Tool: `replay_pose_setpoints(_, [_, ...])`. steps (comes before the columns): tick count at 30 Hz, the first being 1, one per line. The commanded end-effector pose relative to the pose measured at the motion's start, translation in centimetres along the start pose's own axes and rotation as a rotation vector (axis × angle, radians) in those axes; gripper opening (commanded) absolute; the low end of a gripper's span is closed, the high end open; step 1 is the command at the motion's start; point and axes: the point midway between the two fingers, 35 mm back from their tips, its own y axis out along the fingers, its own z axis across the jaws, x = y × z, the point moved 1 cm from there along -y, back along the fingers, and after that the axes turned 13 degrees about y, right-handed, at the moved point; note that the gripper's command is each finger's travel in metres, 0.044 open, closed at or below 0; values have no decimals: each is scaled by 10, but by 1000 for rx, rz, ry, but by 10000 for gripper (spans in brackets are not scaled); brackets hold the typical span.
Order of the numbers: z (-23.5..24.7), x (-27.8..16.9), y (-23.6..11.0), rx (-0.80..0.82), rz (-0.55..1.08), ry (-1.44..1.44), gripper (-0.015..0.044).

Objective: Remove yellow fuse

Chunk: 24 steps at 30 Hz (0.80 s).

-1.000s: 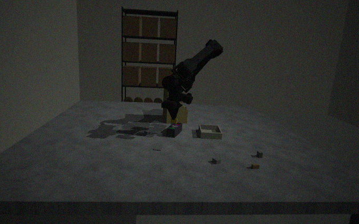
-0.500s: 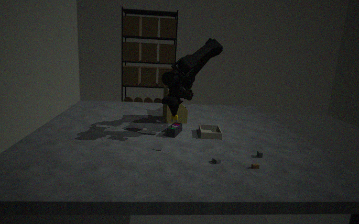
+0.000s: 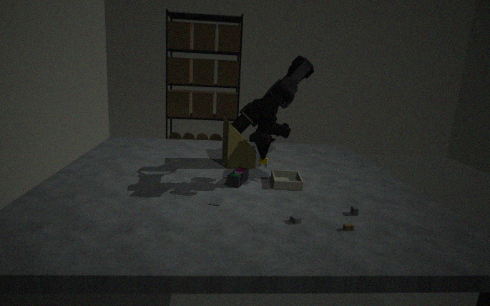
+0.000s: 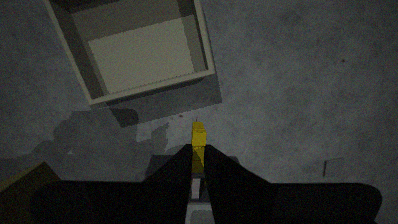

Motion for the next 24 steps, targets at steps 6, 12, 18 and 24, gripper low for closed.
replay_pose_setpoints(6, [47, 44, -1, 11, -15, 2, 0])
replay_pose_setpoints(12, [74, 62, -2, 23, -23, 1, 0])
replay_pose_setpoints(18, [74, 62, 0, 23, -23, 1, 0])
replay_pose_setpoints(24, [74, 62, 10, 22, -23, 1, 0])
